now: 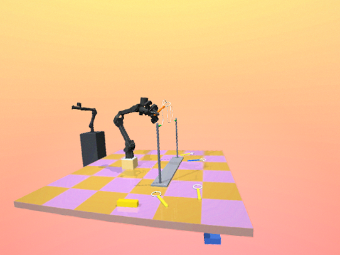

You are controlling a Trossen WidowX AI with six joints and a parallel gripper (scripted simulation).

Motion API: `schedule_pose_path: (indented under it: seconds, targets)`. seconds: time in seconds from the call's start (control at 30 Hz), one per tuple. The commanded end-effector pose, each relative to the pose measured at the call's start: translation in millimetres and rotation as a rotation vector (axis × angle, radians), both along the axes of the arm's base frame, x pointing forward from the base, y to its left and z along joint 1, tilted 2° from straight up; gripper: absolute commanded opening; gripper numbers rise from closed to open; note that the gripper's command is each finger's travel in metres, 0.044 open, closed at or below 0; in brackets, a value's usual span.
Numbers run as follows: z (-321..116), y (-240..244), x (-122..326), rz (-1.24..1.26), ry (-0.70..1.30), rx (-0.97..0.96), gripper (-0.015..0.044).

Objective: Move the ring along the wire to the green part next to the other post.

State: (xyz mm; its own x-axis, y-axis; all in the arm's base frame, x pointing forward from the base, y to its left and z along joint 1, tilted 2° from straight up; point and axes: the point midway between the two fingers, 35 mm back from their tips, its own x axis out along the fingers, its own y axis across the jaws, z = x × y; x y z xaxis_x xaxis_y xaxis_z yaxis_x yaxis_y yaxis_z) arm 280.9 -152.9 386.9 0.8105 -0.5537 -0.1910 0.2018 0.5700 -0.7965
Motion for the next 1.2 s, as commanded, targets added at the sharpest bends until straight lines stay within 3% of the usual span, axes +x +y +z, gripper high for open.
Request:
schedule_pose_path:
  seconds: [0.0,1.17]
  targets:
    - [1.5,-1.2,-1.3,-0.005,0.006,-0.057,-0.015]
    - [13.8,-7.2,-2.3,-0.016,0.06,-0.5,-0.015]
